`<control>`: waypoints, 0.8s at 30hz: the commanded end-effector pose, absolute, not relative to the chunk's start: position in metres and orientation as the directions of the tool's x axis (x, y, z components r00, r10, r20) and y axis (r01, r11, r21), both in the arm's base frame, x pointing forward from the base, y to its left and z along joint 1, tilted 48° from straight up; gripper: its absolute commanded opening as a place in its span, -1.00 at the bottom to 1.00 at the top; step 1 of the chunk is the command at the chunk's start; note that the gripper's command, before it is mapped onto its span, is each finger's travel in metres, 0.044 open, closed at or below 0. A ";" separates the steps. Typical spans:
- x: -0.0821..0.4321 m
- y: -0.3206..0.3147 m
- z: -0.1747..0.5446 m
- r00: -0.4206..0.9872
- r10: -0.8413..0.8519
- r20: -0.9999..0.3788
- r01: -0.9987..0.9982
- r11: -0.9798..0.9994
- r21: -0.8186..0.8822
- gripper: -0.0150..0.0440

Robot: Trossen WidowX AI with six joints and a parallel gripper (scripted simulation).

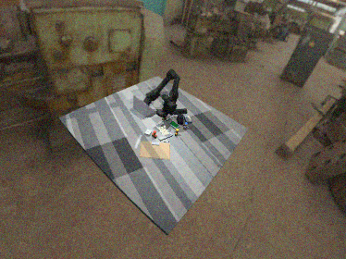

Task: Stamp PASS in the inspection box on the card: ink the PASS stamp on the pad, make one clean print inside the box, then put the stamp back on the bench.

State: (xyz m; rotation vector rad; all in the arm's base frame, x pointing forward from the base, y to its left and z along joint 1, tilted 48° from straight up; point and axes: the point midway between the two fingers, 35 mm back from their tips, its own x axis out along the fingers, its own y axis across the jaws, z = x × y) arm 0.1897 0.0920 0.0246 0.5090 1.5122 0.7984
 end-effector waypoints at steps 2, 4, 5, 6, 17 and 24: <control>0.191 0.089 0.027 -0.111 0.726 -0.679 -0.150 0.663 0.734 -0.49; 0.191 0.089 0.027 -0.111 0.726 -0.679 -0.150 0.663 0.733 -0.49; 0.192 0.088 0.028 -0.111 0.726 -0.679 -0.150 0.663 0.733 -0.49; 0.192 0.088 0.028 -0.111 0.726 -0.679 -0.150 0.663 0.733 -0.49; 0.192 0.084 0.031 -0.111 0.725 -0.680 -0.150 0.664 0.732 -0.49; 0.193 0.082 0.034 -0.111 0.724 -0.680 -0.150 0.664 0.732 -0.49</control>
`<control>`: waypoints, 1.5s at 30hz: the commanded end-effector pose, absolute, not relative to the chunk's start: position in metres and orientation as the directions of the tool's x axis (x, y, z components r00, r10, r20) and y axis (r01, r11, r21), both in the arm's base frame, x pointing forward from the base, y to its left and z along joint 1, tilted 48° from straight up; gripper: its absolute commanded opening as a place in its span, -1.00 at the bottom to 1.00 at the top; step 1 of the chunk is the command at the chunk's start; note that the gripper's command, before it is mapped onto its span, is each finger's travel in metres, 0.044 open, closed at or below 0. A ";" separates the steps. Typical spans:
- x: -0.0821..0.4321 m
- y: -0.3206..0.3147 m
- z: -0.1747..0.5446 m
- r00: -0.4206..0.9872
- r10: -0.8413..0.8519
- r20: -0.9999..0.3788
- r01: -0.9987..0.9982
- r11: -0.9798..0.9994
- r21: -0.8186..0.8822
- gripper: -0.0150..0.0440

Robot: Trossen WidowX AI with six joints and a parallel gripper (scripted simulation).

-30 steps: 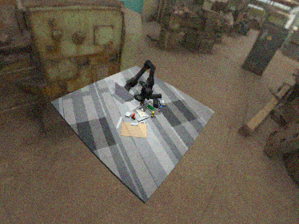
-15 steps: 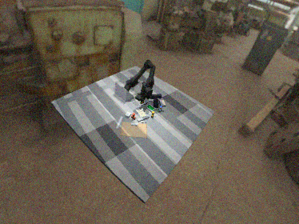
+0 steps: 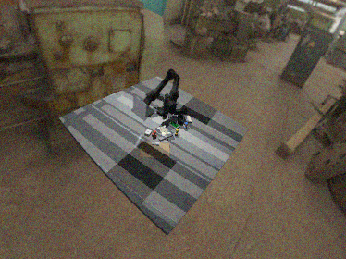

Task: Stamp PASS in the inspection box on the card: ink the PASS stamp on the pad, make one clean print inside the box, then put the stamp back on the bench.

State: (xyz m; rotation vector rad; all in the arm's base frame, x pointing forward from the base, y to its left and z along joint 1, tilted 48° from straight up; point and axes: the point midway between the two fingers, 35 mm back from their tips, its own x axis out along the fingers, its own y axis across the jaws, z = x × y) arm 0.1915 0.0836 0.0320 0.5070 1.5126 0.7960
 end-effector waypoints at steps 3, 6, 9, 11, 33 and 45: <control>0.193 0.081 0.035 -0.111 0.724 -0.681 -0.150 0.665 0.732 -0.49; 0.193 0.079 0.036 -0.111 0.724 -0.681 -0.150 0.665 0.732 -0.49; 0.193 0.078 0.037 -0.111 0.724 -0.681 -0.150 0.665 0.732 -0.49; 0.193 0.078 0.037 -0.111 0.724 -0.681 -0.150 0.665 0.732 -0.49; 0.194 0.070 0.045 -0.112 0.724 -0.681 -0.151 0.665 0.731 -0.49; 0.194 0.066 0.049 -0.112 0.724 -0.681 -0.151 0.665 0.732 -0.49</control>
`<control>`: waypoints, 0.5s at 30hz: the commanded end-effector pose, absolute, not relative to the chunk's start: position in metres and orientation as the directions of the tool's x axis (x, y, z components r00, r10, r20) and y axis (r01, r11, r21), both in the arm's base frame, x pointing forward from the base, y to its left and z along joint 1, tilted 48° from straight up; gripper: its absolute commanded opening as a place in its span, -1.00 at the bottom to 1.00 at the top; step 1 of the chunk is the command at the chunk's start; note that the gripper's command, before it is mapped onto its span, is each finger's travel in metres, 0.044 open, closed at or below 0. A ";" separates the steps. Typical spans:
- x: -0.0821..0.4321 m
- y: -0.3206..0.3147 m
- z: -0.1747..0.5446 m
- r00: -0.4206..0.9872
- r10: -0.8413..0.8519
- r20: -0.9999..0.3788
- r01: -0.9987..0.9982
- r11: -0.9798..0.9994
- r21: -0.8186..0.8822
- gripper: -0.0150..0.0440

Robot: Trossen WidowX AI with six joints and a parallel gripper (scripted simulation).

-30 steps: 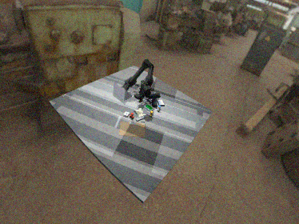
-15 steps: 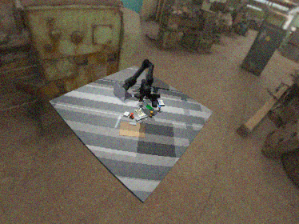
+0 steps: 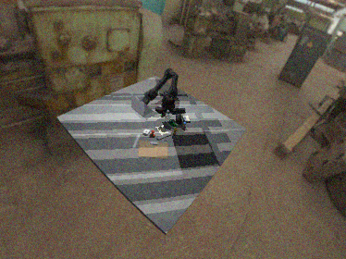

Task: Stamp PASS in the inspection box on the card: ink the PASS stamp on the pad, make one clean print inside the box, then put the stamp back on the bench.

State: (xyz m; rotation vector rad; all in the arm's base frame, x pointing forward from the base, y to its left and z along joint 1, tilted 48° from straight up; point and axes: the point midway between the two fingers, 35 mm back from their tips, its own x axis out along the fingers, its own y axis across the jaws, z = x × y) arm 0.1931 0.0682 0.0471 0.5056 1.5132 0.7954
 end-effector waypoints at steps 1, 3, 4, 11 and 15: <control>0.194 0.066 0.049 -0.113 0.724 -0.681 -0.151 0.665 0.732 -0.49; 0.194 0.065 0.050 -0.113 0.724 -0.681 -0.151 0.665 0.732 -0.49; 0.194 0.065 0.050 -0.113 0.724 -0.681 -0.151 0.665 0.732 -0.49; 0.194 0.063 0.053 -0.113 0.724 -0.680 -0.151 0.664 0.732 -0.49; 0.194 0.061 0.054 -0.113 0.724 -0.680 -0.151 0.664 0.732 -0.49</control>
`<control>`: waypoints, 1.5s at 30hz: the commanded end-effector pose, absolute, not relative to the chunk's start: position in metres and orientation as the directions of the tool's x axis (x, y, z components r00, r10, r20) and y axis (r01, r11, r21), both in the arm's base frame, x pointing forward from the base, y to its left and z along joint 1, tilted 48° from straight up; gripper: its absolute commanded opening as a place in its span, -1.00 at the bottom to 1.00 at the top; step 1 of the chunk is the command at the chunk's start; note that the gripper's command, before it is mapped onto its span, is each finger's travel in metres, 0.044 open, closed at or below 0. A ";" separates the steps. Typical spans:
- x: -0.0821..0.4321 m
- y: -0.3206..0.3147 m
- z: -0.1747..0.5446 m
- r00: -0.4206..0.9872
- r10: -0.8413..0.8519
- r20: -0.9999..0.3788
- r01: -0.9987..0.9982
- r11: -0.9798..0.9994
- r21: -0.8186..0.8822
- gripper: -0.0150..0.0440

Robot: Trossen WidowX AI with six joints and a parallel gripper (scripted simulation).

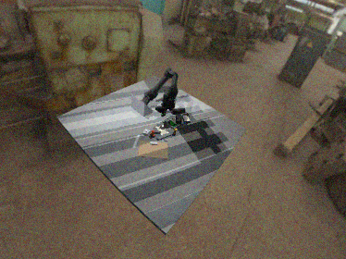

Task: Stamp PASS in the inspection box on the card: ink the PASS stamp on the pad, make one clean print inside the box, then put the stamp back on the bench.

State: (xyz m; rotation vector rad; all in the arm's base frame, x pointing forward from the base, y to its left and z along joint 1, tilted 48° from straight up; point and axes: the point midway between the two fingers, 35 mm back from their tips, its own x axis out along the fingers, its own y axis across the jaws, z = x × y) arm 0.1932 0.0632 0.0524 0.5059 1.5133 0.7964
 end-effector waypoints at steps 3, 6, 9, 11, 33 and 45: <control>0.194 0.060 0.055 -0.113 0.724 -0.680 -0.151 0.664 0.732 -0.49; 0.201 0.061 0.057 -0.113 0.724 -0.681 -0.151 0.665 0.732 -0.49; 0.214 0.065 0.061 -0.112 0.723 -0.682 -0.151 0.666 0.730 -0.49; 0.223 0.067 0.063 -0.111 0.722 -0.683 -0.152 0.666 0.730 -0.49; 0.287 0.097 0.082 -0.110 0.726 -0.679 -0.155 0.662 0.733 -0.49; 0.287 0.103 0.077 -0.110 0.725 -0.680 -0.156 0.663 0.733 -0.49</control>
